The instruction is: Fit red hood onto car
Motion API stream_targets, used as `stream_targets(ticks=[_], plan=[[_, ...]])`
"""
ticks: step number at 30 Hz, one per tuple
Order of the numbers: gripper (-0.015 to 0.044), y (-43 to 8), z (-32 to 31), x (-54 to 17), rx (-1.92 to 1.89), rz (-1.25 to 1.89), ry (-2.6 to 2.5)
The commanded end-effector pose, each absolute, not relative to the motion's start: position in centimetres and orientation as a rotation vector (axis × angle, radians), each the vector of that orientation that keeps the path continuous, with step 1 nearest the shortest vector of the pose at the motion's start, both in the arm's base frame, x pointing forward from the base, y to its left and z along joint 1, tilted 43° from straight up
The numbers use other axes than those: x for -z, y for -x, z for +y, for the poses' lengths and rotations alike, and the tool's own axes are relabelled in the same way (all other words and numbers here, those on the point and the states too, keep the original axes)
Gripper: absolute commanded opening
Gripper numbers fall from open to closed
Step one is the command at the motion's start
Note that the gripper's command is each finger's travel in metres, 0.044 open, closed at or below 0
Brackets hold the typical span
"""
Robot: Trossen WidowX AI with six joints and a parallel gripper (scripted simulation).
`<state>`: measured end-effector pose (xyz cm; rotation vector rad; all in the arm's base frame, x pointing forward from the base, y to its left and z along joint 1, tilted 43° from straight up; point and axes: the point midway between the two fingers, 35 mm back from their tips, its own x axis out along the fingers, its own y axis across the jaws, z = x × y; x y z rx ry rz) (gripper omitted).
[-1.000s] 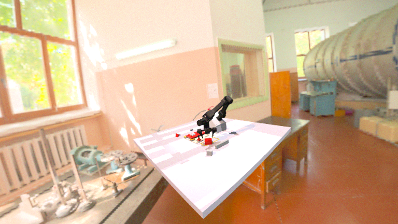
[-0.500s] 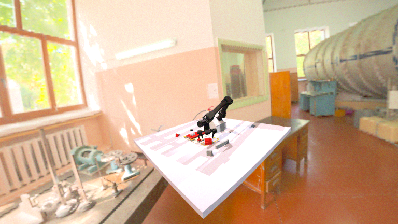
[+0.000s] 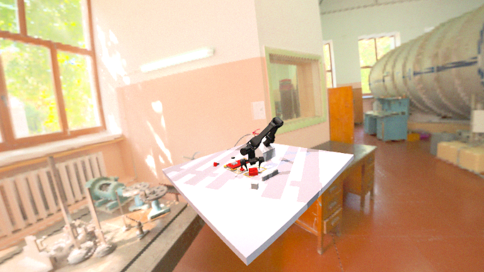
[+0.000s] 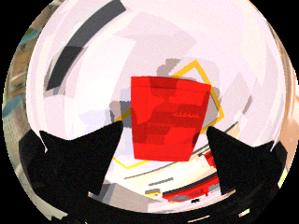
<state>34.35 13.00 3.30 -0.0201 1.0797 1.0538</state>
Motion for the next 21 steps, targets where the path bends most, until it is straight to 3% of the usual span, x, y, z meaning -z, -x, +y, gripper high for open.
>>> stream_targets(ticks=[1, 21], plan=[[0.0440, -34.33, 13.08, -3.07, -1.048, 1.086, 0.019], [0.0440, -34.38, 13.75, -2.36, -1.048, 1.086, 0.018]])
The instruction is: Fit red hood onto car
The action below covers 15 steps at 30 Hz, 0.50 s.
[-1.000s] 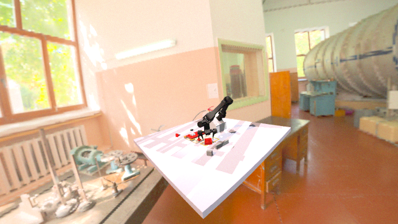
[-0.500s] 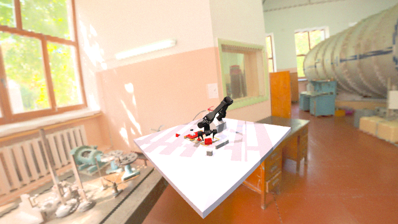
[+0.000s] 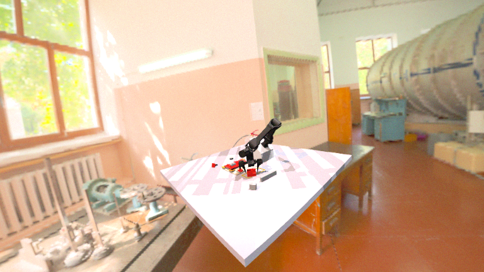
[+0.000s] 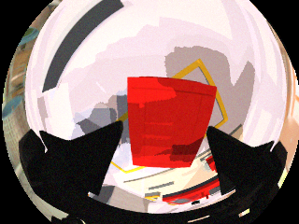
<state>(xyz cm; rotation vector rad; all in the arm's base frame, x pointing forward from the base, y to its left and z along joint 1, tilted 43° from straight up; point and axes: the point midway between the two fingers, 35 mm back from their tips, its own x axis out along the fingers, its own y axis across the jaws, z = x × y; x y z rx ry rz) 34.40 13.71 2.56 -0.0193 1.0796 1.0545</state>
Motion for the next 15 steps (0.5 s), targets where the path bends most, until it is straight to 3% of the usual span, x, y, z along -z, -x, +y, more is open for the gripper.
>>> stream_targets(ticks=[1, 8, 12, 15], plan=[[0.0440, -34.38, 13.79, -2.33, -1.048, 1.086, 0.018], [0.0440, -34.39, 14.03, -2.08, -1.048, 1.085, 0.018], [0.0335, -34.41, 13.98, -2.28, -1.055, 1.080, 0.019], [0.0315, -34.41, 13.98, -2.28, -1.055, 1.080, 0.019]])
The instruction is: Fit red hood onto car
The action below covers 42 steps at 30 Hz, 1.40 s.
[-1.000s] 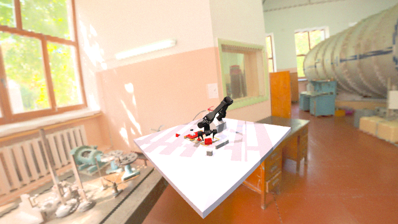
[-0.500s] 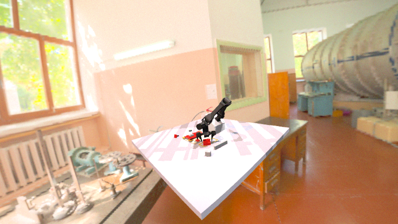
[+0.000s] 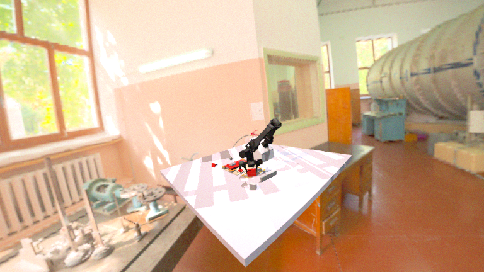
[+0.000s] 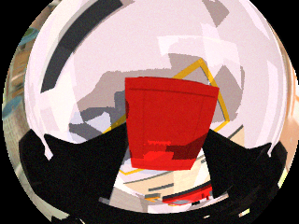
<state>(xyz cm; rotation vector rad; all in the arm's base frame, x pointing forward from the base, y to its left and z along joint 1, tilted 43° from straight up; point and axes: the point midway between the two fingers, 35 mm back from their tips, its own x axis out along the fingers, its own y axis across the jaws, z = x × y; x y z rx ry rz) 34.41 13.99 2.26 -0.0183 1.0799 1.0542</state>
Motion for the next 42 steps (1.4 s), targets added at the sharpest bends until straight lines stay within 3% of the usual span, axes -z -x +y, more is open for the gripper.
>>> stream_targets(ticks=[1, 6, 17, 42], plan=[[0.0308, -34.4, 14.0, -2.3, -1.055, 1.080, 0.019], [0.0275, -34.4, 14.0, -2.3, -1.055, 1.080, 0.019], [0.0000, -34.3, 13.0, -3.3, -1.054, 1.080, 0.019], [0.0000, -33.9, 7.7, -8.9, -1.052, 1.082, 0.021]])
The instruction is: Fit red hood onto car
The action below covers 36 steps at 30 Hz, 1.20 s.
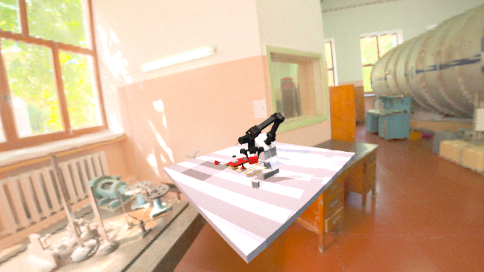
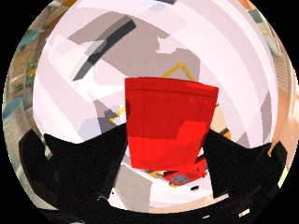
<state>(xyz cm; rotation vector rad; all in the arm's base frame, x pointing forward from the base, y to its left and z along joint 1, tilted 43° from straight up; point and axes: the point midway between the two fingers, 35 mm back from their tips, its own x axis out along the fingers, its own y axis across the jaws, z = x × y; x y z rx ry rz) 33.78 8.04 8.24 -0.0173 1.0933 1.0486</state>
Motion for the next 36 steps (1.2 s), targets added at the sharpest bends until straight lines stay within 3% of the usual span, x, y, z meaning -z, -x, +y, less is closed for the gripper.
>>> stream_targets(ticks=[1, 36], plan=[[0.0000, -33.9, 7.6, -9.0, -1.052, 1.082, 0.021], [0.0000, -35.0, -4.5, 1.1, -0.689, 1.355, -0.407]])
